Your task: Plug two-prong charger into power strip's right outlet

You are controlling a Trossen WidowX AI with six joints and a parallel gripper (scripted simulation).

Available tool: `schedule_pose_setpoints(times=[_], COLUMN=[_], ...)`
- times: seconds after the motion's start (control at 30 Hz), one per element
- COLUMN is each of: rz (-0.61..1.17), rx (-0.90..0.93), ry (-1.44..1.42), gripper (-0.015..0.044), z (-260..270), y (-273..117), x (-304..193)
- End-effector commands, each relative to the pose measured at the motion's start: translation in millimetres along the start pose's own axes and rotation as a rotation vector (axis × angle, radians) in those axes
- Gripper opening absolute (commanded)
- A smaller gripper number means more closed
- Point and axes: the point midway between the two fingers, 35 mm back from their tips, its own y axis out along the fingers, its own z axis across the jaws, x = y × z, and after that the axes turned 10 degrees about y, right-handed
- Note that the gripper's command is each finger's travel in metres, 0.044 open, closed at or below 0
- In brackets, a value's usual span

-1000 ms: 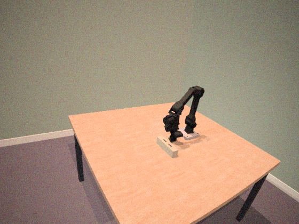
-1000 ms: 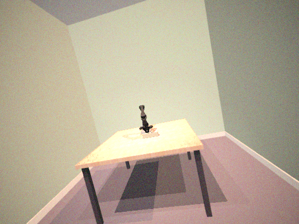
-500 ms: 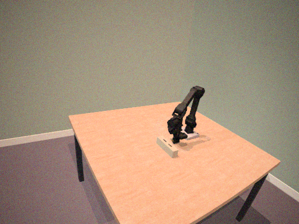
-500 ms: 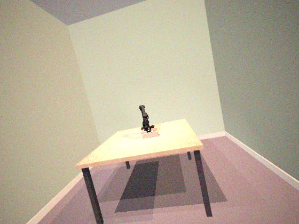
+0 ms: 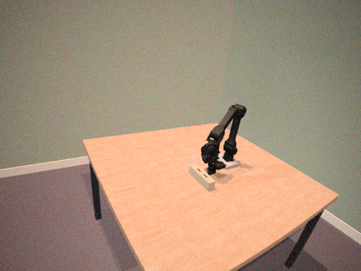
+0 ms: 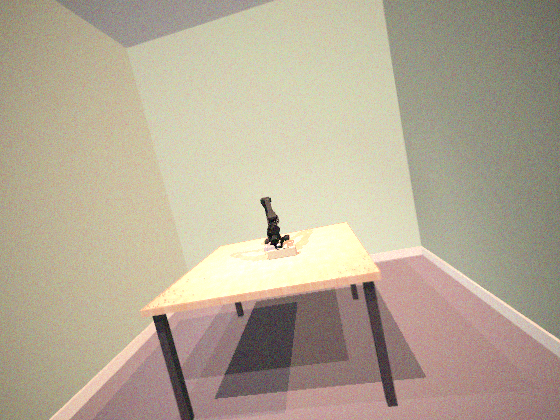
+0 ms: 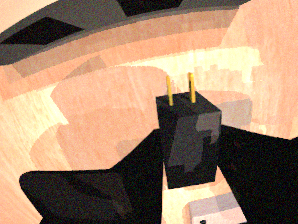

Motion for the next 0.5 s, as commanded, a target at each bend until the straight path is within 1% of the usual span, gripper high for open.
schedule_pose_setpoints(times=[0.0, 0.47], rz=[-0.007, -0.009], rx=[0.000, -0.001], ry=[-0.013, -0.037], gripper=[0.0000, 0.0000], z=[3, 9], y=[-1, -1], x=[6, 23])
